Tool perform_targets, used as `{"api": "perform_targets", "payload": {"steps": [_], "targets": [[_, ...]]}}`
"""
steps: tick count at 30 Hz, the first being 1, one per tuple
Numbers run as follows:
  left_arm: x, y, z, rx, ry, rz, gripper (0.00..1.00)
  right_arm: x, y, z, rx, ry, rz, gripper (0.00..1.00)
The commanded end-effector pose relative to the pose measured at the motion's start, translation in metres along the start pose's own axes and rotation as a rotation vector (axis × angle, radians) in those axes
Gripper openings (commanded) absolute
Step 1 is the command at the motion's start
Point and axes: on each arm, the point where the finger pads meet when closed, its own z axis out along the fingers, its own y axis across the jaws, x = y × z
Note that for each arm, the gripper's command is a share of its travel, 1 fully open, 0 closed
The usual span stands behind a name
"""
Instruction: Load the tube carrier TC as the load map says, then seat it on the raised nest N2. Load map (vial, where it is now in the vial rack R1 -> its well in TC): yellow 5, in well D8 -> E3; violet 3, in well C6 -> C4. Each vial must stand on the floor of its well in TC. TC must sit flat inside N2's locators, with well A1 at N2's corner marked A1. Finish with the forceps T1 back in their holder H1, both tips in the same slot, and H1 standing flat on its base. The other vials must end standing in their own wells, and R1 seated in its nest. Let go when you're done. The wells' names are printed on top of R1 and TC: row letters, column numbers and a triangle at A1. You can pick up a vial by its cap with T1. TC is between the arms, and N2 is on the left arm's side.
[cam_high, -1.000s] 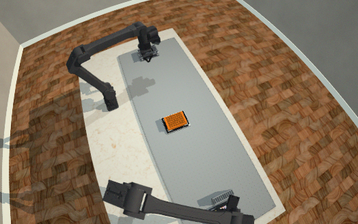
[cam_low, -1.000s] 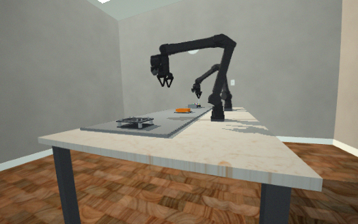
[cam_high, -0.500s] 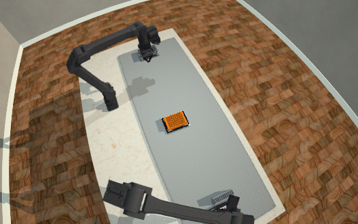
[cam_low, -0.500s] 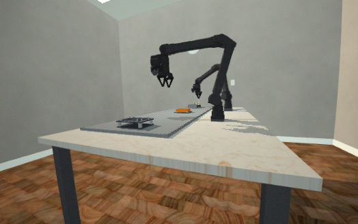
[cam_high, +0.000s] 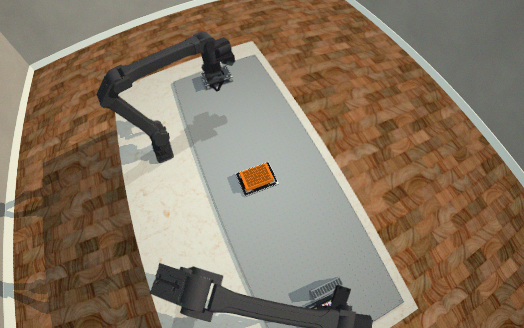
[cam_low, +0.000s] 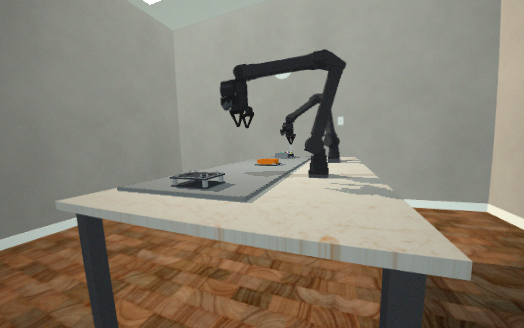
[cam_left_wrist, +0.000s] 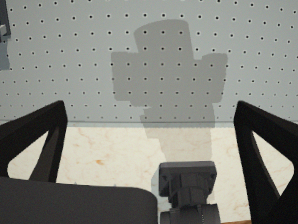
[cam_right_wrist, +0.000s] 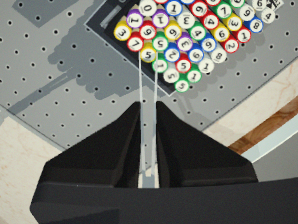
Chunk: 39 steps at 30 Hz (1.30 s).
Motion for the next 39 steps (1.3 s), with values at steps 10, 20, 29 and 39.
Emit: {"api": "perform_targets", "payload": {"steps": [10,20,29,39], "targets": [[-0.009,0.002,-0.014,-0.010,-0.036,0.001,1.00,-0.003,0.000,0.007,-0.007,-0.002,-0.013,0.09],[-0.009,0.002,-0.014,-0.010,-0.036,0.001,1.00,-0.006,-0.024,-0.035,0.092,-0.016,-0.012,0.09],[-0.009,0.002,-0.014,-0.010,-0.036,0.001,1.00,-0.006,-0.026,-0.057,0.113,-0.019,-0.011,0.09],[-0.009,0.002,-0.014,-0.010,-0.036,0.001,1.00,-0.004,-0.020,-0.070,0.094,-0.015,-0.012,0.09]]}}
